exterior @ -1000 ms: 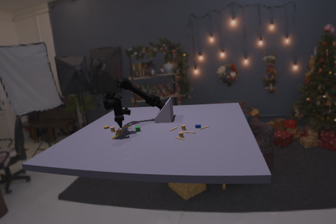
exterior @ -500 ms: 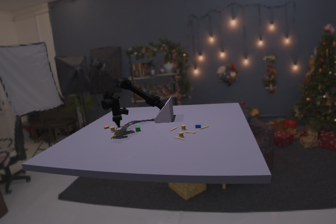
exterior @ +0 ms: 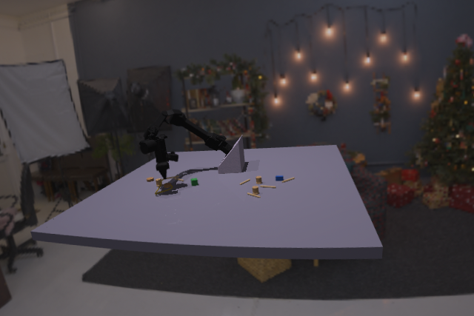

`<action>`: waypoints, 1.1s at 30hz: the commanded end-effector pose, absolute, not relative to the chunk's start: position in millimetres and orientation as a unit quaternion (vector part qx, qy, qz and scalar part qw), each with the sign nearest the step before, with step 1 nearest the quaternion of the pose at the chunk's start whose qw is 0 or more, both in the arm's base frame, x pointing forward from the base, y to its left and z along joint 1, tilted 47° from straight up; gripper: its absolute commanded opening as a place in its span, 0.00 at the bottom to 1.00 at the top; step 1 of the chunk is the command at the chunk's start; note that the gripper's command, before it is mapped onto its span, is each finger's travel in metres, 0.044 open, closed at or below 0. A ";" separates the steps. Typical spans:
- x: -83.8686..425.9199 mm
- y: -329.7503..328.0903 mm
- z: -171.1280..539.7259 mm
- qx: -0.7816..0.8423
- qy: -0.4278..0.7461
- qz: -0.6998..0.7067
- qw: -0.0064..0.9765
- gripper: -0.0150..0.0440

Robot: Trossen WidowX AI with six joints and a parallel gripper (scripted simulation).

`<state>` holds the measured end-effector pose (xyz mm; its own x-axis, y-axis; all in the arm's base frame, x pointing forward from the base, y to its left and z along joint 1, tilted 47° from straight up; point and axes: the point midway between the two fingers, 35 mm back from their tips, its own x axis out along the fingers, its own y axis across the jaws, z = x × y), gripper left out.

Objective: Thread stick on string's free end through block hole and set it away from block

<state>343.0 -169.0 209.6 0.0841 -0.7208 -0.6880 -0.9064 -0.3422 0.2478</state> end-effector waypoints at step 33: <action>332.8 -189.0 228.7 -0.729 0.560 0.376 0.112 0.25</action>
